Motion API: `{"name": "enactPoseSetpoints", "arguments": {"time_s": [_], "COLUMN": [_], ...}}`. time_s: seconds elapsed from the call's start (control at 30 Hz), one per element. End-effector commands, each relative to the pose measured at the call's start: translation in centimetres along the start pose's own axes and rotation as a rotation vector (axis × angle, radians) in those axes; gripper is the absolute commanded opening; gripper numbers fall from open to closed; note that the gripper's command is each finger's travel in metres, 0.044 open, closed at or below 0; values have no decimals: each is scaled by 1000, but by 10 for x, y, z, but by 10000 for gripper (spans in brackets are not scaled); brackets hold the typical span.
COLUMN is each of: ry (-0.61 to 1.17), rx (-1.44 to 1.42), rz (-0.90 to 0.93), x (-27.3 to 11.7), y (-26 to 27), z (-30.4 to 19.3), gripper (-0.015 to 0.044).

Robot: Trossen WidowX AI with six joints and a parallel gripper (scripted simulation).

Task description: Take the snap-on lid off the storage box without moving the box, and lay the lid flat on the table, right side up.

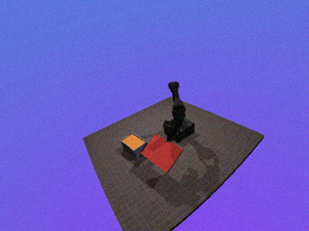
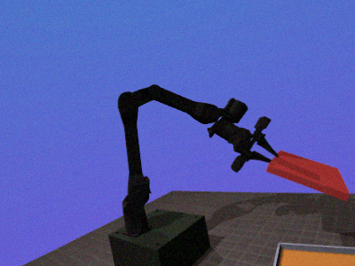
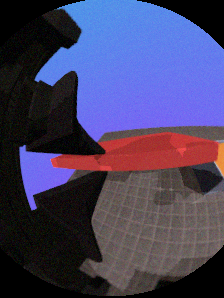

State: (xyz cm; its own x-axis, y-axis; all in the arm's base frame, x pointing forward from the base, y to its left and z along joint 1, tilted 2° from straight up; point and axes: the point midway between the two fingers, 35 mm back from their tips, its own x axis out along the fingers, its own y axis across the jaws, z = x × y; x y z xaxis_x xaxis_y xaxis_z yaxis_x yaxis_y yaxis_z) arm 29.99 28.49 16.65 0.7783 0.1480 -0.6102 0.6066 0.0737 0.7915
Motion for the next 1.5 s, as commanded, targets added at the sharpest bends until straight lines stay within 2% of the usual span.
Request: {"name": "enactPoseSetpoints", "arguments": {"time_s": [0.0,1.47], "ry": [-7,-7], "rx": [6,6], "rz": [8,8], "x": [4,26], "y": [-4,-31], "z": [2,2], "gripper": [0,0]}}
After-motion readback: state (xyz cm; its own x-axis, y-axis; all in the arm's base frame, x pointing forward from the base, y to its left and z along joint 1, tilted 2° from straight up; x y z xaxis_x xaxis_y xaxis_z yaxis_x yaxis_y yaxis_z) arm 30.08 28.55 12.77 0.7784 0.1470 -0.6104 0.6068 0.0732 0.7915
